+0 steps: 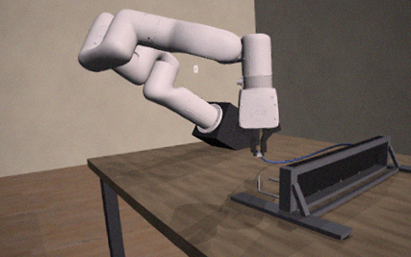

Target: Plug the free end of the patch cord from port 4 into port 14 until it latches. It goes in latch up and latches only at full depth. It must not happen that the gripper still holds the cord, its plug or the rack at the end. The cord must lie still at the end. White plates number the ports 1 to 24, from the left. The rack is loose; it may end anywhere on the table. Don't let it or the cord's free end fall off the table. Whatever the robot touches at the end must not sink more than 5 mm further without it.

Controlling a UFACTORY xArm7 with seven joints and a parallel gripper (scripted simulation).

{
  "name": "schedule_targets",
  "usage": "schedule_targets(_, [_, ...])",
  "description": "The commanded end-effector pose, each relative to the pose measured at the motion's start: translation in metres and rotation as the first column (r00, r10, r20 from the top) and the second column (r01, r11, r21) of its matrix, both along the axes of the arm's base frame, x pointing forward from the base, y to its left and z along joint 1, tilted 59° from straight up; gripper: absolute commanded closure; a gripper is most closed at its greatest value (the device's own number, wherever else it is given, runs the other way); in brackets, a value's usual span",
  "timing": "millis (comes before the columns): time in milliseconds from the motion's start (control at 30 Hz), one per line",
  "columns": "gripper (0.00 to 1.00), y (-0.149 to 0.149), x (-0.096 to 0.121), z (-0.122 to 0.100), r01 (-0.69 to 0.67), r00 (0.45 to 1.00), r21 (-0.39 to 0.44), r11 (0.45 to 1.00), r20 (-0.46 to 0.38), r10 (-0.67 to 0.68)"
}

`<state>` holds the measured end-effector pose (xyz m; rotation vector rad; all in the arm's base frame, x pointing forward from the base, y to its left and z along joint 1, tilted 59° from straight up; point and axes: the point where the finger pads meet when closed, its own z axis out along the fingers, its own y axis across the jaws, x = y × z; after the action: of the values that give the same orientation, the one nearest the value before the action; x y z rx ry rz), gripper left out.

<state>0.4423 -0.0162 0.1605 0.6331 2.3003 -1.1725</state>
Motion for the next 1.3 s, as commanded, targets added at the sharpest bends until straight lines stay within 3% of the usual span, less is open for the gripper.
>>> schedule_targets(0, [1.0,0.013,0.009,-0.009,-0.048,0.996,-0.015,0.999,-0.076,0.047])
schedule_targets(100, [1.0,0.016,0.011,-0.012,-0.06,0.994,-0.019,0.998,-0.095,0.058])
schedule_targets(600, [1.0,0.054,0.036,-0.045,-0.223,0.917,-0.043,0.974,-0.347,0.195])
schedule_targets(1267, [1.0,0.081,0.055,-0.067,-0.334,0.817,-0.036,0.942,-0.51,0.27])
